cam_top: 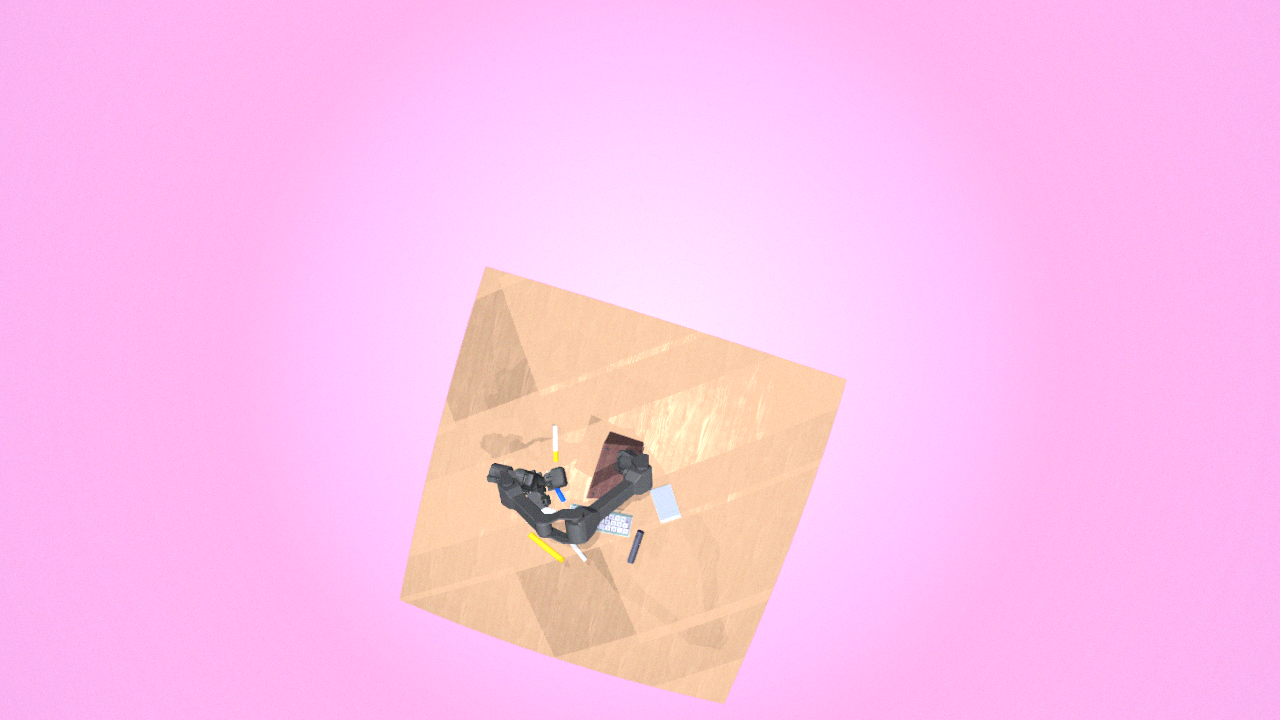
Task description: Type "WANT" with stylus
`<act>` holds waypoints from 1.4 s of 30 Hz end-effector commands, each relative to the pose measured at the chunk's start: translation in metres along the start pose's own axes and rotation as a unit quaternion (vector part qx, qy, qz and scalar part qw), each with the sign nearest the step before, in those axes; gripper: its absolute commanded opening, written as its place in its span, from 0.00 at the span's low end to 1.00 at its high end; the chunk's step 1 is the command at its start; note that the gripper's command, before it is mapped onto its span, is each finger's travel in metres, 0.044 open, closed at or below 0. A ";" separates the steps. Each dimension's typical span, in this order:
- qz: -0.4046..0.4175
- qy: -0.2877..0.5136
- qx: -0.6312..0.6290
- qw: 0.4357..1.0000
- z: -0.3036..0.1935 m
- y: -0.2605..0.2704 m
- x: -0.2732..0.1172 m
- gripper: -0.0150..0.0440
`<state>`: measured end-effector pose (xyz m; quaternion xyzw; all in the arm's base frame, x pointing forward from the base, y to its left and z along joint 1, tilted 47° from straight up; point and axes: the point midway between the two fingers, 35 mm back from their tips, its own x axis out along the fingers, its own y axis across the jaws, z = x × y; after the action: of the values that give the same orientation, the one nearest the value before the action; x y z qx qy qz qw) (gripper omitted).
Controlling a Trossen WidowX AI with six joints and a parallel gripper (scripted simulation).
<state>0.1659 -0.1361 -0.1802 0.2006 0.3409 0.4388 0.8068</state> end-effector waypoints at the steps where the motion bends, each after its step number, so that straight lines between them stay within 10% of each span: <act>1: 0.003 0.052 0.138 0.989 0.004 0.002 0.004 0.51; 19: -0.187 0.207 0.673 0.685 0.015 0.008 0.016 0.51; 42: -0.435 0.055 0.869 0.230 0.032 0.008 0.020 0.51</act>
<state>0.1868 -0.1196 -0.1690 0.5600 0.7217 -0.2463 0.3239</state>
